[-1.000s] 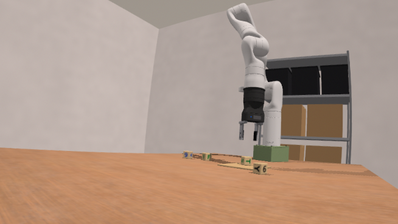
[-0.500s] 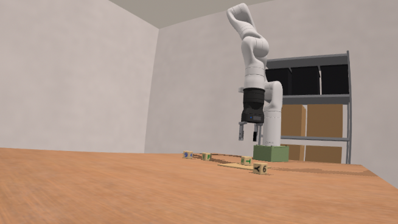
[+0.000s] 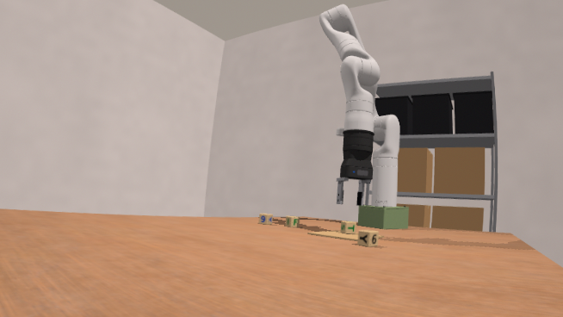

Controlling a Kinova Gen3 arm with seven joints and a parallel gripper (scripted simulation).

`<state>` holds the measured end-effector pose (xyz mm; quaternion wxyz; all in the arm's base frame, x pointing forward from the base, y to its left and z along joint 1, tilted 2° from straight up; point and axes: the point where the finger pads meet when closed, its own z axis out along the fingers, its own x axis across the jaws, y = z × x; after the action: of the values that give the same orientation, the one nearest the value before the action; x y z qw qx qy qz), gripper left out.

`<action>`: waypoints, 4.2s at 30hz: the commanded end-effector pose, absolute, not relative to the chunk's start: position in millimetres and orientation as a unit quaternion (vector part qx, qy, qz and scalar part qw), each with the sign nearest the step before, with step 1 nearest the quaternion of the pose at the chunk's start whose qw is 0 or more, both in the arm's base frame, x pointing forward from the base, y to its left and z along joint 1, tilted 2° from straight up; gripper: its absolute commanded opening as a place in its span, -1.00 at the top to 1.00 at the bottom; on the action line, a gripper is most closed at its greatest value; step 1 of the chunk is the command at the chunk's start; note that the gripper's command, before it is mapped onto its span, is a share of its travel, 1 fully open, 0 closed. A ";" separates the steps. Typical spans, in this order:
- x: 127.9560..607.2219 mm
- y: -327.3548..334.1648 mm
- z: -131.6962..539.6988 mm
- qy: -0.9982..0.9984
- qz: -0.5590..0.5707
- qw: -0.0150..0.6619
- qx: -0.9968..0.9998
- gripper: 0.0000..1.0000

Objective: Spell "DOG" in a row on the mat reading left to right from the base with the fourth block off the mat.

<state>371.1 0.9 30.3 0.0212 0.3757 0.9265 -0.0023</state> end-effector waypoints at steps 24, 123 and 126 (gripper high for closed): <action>369.7 0.5 -1.6 0.927 -0.003 0.019 0.374 -1.00; 370.3 0.4 -4.4 0.927 -0.003 0.018 0.374 -1.00; 370.3 0.4 -4.7 0.927 -0.003 0.018 0.374 -1.00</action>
<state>369.9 0.3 -5.0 0.0178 0.3741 0.9272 -0.0029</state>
